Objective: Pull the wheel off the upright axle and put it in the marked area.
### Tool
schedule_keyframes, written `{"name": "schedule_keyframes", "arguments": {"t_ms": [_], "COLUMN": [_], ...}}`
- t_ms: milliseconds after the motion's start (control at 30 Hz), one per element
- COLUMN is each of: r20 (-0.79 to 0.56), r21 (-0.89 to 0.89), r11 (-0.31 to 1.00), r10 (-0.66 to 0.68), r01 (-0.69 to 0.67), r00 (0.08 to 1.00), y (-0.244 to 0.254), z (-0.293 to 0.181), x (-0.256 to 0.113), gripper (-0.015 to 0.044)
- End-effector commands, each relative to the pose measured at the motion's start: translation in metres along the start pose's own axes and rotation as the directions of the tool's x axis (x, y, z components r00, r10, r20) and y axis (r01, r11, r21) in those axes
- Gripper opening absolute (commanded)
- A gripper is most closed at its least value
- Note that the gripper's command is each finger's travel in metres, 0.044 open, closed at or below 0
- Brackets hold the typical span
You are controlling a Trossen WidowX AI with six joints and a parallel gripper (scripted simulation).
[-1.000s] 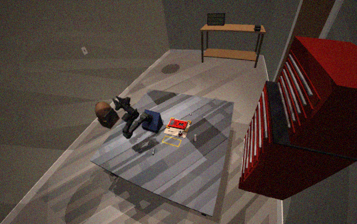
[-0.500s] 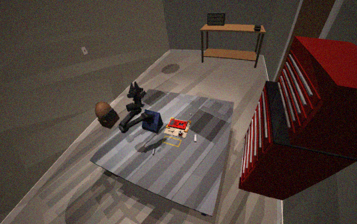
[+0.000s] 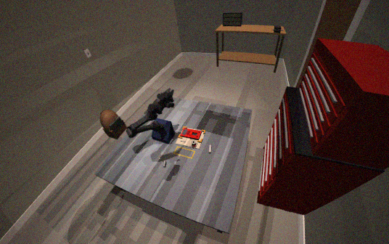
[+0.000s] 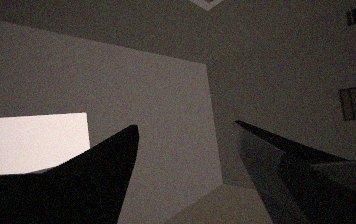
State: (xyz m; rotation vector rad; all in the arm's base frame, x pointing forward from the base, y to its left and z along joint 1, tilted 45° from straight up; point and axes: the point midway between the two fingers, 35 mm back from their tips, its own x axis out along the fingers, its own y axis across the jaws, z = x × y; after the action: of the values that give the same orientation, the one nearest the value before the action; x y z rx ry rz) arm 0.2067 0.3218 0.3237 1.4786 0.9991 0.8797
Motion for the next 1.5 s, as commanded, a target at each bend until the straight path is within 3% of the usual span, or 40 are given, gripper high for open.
{"name": "schedule_keyframes", "arguments": {"t_ms": [0, 267, 367, 567, 833, 1033, 1233, 1467], "r20": [0.144, 0.332, 0.422, 0.563, 0.612, 0.536, 0.41, 0.395], "r21": [-0.035, -0.035, -0.052, -0.046, 0.008, -0.018, -0.196, -0.225], "r11": [0.99, 0.934, 0.87, 0.639, 0.135, -0.34, -0.709, -0.736], "r10": [-0.13, -0.325, -0.425, -0.618, -0.784, -0.797, -0.686, -0.667], "r01": [0.136, 0.356, 0.49, 0.768, 0.991, 0.94, 0.677, 0.638], "r00": [0.981, 0.885, 0.8, 0.548, 0.102, -0.278, -0.601, -0.631], "y": [-0.029, -0.075, -0.099, -0.149, -0.209, -0.242, -0.256, -0.256], "z": [0.043, 0.106, 0.136, 0.193, 0.25, 0.278, 0.294, 0.295], "x": [0.01, 0.007, 0.001, -0.029, -0.097, -0.165, -0.229, -0.235], "gripper": [0.03, 0.03, 0.03, 0.03, 0.03, 0.03, 0.03, 0.03]}}
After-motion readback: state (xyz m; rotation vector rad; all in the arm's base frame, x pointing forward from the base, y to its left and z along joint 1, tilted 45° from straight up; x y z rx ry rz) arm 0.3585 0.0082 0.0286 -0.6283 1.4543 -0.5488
